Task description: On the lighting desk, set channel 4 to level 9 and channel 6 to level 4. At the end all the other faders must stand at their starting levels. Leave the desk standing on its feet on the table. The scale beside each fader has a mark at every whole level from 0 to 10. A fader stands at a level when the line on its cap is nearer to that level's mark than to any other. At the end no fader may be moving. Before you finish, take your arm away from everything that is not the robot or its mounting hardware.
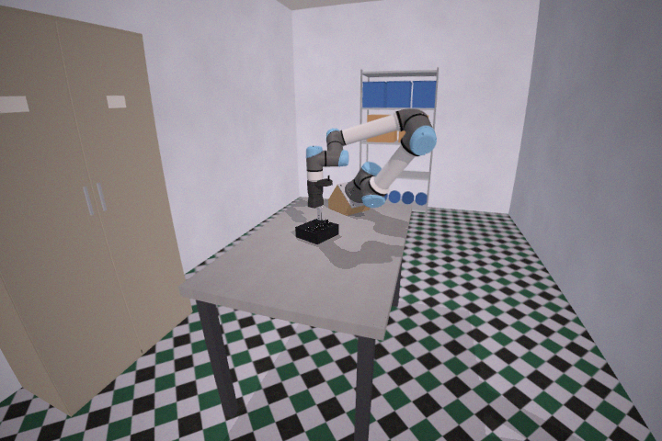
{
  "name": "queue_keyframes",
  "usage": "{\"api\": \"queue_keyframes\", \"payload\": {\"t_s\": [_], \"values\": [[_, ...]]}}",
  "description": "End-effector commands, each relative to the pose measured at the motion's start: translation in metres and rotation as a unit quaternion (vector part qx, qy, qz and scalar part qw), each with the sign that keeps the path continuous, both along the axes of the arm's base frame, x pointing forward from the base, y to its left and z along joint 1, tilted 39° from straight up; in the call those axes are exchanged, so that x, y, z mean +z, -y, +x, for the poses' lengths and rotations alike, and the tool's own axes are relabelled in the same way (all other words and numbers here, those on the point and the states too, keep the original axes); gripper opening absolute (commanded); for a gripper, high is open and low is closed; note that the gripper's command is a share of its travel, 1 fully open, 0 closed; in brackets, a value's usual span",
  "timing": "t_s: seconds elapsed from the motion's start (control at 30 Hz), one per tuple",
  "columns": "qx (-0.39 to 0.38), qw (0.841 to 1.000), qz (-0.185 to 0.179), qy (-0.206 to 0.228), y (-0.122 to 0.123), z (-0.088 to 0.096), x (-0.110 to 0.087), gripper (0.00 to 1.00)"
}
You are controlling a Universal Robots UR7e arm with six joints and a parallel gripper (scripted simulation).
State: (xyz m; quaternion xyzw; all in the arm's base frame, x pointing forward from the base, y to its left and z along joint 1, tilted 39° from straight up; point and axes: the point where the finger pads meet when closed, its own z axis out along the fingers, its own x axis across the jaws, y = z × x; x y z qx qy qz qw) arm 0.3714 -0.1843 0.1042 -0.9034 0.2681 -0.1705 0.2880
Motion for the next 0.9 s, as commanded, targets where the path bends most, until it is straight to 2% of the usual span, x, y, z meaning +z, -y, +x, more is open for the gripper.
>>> {"api": "queue_keyframes", "payload": {"t_s": [0.0,0.5,0.73,0.87], "values": [[0.001,1.0,0.0,0.0,0.005,-0.005,0.008,0.0],[0.001,1.0,0.0,0.0,0.003,-0.006,0.009,0.0],[0.001,1.0,0.0,0.0,-0.046,-0.02,0.023,0.0],[0.001,1.0,0.0,0.0,-0.051,-0.021,0.024,0.0]]}}
